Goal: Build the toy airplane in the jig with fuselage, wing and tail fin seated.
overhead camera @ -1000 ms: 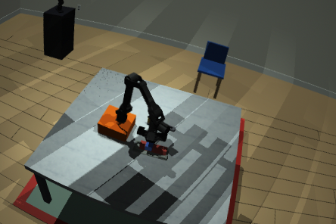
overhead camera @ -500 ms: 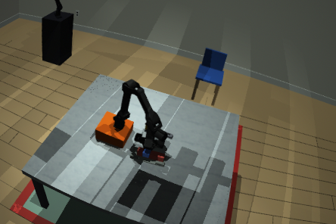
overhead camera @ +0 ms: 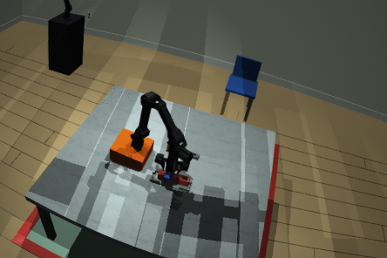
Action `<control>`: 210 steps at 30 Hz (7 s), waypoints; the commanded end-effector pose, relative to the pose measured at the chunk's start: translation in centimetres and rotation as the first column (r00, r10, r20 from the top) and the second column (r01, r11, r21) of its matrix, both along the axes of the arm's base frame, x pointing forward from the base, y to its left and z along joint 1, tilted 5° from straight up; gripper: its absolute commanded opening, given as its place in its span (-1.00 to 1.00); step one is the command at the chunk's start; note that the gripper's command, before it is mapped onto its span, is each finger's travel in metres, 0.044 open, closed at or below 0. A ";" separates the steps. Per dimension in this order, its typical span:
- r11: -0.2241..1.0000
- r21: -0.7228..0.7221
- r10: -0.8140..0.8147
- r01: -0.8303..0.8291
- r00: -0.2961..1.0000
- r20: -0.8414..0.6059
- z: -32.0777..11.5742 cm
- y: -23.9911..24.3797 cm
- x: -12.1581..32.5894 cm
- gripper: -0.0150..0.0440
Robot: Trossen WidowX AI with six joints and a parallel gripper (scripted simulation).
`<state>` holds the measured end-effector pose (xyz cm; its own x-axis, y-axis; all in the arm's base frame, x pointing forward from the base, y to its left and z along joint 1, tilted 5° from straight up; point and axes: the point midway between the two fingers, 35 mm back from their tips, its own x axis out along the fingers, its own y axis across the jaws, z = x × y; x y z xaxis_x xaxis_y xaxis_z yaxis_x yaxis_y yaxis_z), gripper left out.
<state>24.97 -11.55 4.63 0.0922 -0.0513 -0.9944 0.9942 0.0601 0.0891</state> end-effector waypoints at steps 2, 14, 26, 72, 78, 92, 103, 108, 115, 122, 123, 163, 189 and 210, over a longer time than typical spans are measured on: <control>1.000 0.000 0.000 0.000 1.000 0.000 0.0 0.0 0.0 1.00; 1.000 0.003 -0.002 0.002 1.000 0.004 8.6 0.4 -0.8 1.00; 0.904 -0.034 0.426 -0.427 0.904 -0.026 8.6 0.1 -0.4 1.00; -0.010 -0.032 0.993 -0.999 -0.006 -0.120 7.2 18.2 -2.1 1.00; -0.010 -0.035 0.993 -0.999 -0.006 -0.118 6.7 23.5 -5.9 1.00; -0.010 -0.038 0.993 -0.999 -0.006 -0.118 0.7 25.1 -7.3 1.00; -0.010 -0.038 0.993 -0.999 -0.006 -0.118 -1.0 25.1 -7.1 1.00; -0.010 -0.038 0.993 -0.999 -0.006 -0.118 -1.8 25.1 -7.0 1.00; -0.010 -0.038 0.993 -0.999 -0.006 -0.118 -3.0 25.1 -6.9 1.00; -0.010 -0.038 0.993 -0.999 -0.006 -0.118 -4.1 25.1 -6.8 1.00; -0.010 -0.038 0.993 -0.999 -0.006 -0.118 -4.3 25.1 -6.8 1.00; -0.011 -0.034 0.993 -0.999 -0.007 -0.118 -5.6 25.0 -6.7 -0.49; -0.017 -0.043 0.992 -0.999 -0.012 -0.123 2.1 25.6 -6.6 -0.49; -0.009 -0.038 0.993 -0.999 -0.004 -0.117 7.1 25.2 -7.5 -0.49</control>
<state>17.26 13.75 11.46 0.0896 -0.0257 -0.9956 -0.0699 0.9970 -0.0321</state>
